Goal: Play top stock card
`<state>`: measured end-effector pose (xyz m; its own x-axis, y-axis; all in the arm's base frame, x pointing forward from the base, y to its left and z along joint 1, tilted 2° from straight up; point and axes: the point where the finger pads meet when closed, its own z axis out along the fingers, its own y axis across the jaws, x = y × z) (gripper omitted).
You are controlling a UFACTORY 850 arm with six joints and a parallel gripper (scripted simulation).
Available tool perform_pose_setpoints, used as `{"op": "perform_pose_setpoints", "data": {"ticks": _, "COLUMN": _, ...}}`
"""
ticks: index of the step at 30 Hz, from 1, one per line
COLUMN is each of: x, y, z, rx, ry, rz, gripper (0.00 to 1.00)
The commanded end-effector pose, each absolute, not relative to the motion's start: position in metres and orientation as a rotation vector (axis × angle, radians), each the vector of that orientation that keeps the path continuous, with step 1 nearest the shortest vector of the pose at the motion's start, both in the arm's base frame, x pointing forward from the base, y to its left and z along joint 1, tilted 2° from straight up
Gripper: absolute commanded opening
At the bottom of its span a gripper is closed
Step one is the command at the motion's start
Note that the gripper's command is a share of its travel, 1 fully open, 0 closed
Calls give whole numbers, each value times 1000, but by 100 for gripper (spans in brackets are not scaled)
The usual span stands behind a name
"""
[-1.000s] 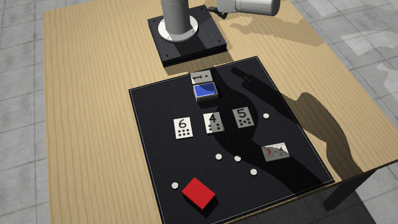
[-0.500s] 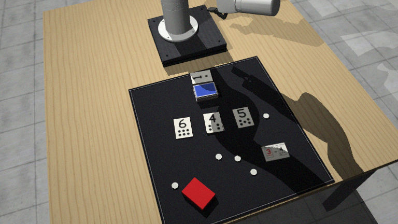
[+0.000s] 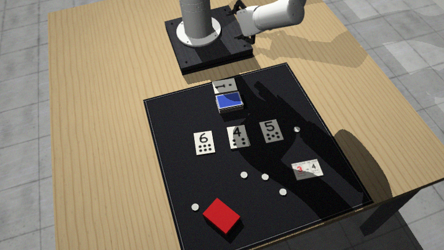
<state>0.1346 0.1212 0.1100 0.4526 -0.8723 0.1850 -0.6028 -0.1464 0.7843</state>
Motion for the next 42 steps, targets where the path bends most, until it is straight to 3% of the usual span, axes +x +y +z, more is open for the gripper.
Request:
{"op": "perform_pose_setpoints", "data": {"ticks": 1, "x": 168, "y": 112, "z": 95, "rx": 1921, "ry": -1377, "rz": -365, "gripper": 100}}
{"op": "perform_pose_setpoints", "data": {"ticks": 29, "x": 373, "y": 8, "z": 70, "rx": 2152, "ry": -2212, "rz": 31, "gripper": 100}}
{"op": "perform_pose_setpoints", "data": {"ticks": 42, "x": 384, "y": -1, "z": 73, "rx": 2156, "ry": -2263, "rz": 67, "gripper": 100}}
